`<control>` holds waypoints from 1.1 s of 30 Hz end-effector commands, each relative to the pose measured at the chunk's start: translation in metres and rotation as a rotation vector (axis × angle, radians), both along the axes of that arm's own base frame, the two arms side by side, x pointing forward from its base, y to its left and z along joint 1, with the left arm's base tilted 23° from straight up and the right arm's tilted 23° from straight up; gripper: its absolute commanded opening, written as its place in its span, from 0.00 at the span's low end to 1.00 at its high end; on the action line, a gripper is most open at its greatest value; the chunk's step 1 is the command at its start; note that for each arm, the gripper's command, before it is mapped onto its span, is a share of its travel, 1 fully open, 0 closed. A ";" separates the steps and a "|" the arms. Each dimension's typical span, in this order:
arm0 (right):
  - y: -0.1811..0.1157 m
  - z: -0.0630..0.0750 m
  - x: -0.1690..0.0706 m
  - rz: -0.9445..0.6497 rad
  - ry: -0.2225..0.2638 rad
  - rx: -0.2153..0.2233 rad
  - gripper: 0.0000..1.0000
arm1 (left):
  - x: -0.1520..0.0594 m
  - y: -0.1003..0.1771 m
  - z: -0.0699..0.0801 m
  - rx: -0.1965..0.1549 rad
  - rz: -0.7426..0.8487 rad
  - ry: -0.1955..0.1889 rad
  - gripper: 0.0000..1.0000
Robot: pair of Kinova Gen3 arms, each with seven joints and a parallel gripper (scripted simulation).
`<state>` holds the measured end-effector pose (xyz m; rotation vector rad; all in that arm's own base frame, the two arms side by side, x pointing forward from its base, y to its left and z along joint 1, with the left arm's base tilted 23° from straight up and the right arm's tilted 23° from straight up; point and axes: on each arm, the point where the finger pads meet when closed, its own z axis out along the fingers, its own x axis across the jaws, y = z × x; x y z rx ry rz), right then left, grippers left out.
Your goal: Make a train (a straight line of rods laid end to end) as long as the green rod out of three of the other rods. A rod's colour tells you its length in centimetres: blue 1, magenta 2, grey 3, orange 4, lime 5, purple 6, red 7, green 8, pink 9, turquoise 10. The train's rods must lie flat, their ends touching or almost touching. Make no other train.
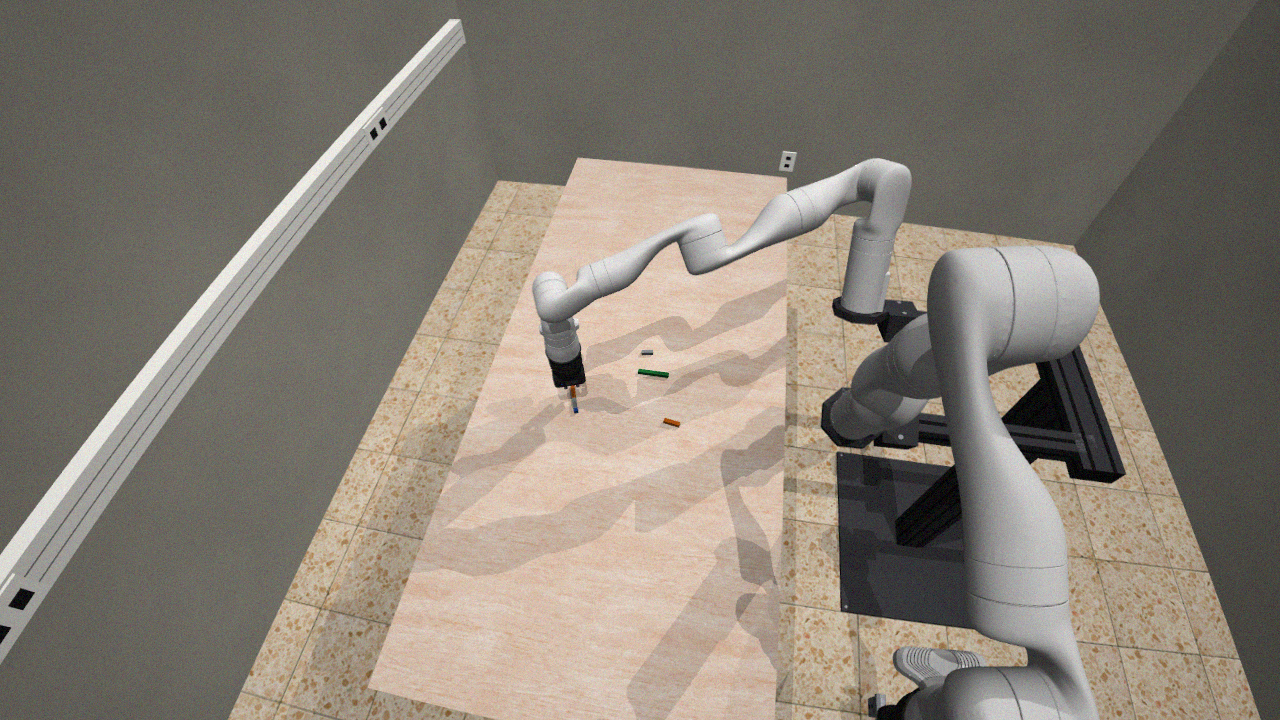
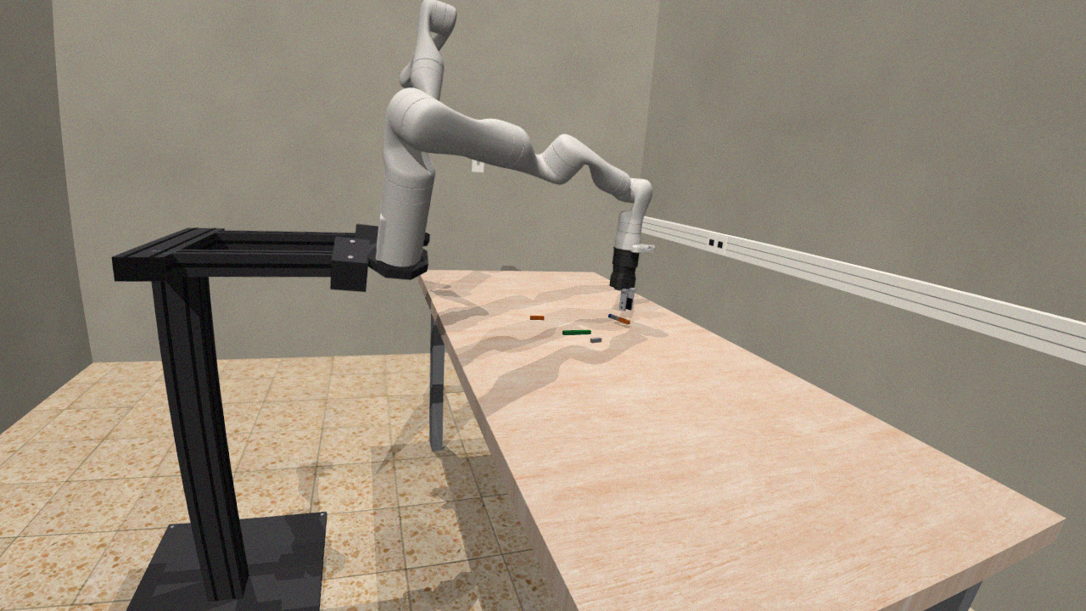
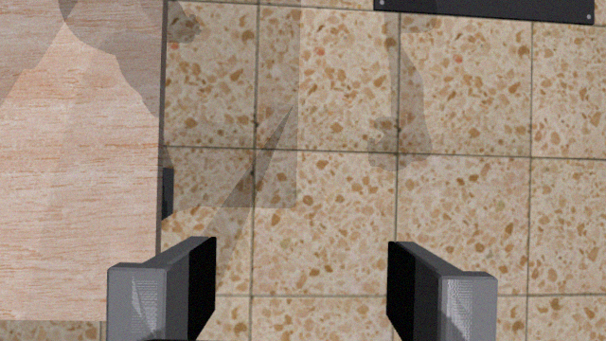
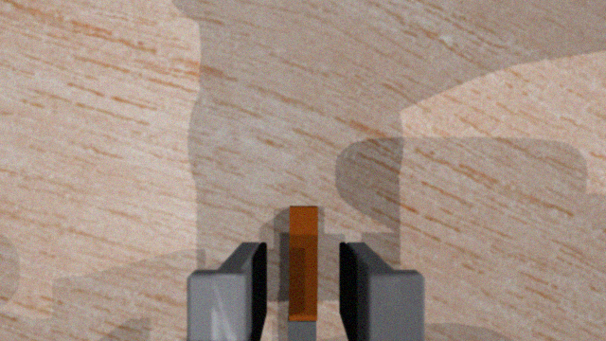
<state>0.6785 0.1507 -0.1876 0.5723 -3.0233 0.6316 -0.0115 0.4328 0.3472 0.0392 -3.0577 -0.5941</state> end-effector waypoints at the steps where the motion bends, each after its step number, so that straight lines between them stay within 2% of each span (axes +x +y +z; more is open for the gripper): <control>1: 0.012 0.028 -0.002 0.006 -0.011 0.006 0.54 | 0.000 0.000 0.001 0.002 0.000 0.000 1.00; 3: 0.012 0.028 -0.002 0.006 -0.011 0.006 0.54 | 0.000 0.000 0.001 0.002 0.000 0.000 1.00; 7: 0.020 0.048 -0.004 0.006 -0.011 0.006 0.54 | 0.000 0.000 0.001 0.002 0.000 0.000 1.00; 11: 0.022 0.053 -0.004 0.006 -0.010 0.006 0.54 | 0.000 0.000 0.001 0.002 0.000 0.000 1.00; 12: 0.022 0.053 -0.004 0.006 -0.010 0.006 1.00 | 0.000 0.000 0.001 0.002 0.000 0.000 1.00; 33: 0.022 0.053 -0.004 0.006 -0.011 0.006 1.00 | 0.000 0.000 0.001 0.002 0.000 0.000 1.00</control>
